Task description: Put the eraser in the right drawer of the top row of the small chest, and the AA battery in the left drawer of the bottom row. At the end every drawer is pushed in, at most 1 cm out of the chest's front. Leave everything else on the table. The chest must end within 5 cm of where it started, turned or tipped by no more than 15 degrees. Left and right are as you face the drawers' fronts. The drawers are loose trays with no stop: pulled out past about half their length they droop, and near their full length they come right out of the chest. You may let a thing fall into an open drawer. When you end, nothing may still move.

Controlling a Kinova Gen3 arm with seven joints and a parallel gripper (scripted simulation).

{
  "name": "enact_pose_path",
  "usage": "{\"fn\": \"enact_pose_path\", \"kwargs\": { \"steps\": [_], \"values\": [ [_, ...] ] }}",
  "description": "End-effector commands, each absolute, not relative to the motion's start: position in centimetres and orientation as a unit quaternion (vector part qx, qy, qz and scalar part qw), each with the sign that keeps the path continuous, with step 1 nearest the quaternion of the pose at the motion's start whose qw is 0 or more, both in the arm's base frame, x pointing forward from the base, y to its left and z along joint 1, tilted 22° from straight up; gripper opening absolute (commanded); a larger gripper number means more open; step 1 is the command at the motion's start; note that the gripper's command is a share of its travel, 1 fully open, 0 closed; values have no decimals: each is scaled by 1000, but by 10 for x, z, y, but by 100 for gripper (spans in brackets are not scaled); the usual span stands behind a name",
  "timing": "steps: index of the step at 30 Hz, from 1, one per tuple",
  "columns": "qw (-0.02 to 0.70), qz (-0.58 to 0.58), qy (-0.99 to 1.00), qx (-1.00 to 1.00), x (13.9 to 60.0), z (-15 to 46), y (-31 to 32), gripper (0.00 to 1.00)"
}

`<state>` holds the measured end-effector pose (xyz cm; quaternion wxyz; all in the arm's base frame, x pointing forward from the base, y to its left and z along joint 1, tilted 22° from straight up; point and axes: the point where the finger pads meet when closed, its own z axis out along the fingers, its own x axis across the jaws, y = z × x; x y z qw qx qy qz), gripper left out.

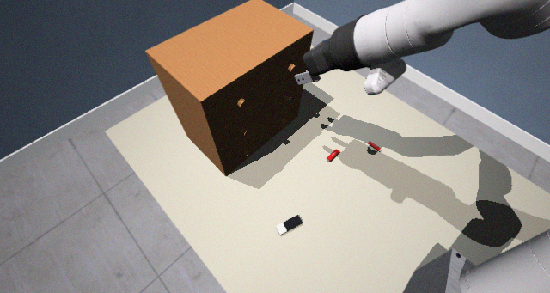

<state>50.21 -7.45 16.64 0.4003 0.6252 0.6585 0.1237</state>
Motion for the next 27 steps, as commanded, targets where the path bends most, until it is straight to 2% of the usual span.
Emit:
{"fn": "enact_pose_path", "kwargs": {
  "steps": [1, 27],
  "values": [
    [404, 123, 654, 628, 506, 163, -83, 67],
    [404, 122, 652, 629, 508, 161, -86, 67]
  ]
}}
